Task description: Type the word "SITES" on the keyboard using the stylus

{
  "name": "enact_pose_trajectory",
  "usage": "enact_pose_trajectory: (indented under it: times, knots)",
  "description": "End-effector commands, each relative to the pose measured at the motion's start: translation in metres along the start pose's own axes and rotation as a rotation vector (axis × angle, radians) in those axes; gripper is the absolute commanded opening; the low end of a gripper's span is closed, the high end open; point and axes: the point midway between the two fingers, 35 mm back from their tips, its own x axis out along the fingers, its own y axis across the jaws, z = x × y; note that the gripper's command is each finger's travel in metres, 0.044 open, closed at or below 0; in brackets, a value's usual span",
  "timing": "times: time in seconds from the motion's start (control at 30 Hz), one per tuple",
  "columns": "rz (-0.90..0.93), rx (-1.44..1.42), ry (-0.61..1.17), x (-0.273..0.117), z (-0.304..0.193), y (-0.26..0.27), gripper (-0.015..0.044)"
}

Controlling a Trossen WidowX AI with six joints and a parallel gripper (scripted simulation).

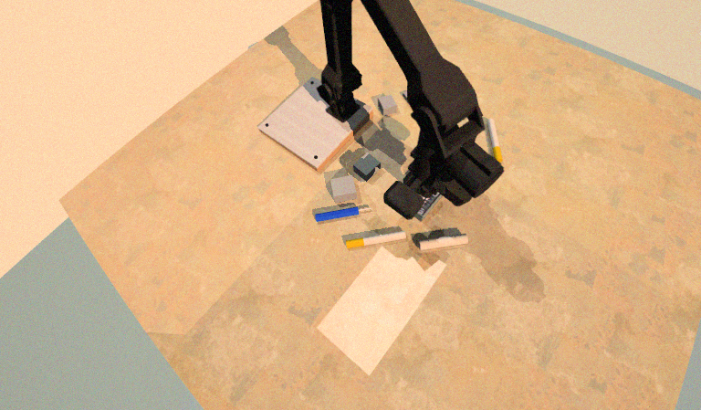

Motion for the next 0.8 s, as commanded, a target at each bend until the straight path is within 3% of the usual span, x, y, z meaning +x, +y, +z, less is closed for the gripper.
enact_pose_trajectory:
  times: [0.0,0.13,0.5,0.77]
  knots:
    - [0.0,-0.005,0.002,0.0,-0.002,0.0,0.0]
    - [0.002,-0.005,0.004,0.0,-0.027,0.022,0.0]
    - [0.002,-0.005,0.004,0.0,-0.028,0.025,0.0]
    - [0.008,-0.005,0.005,0.0,-0.029,0.093,0.0]
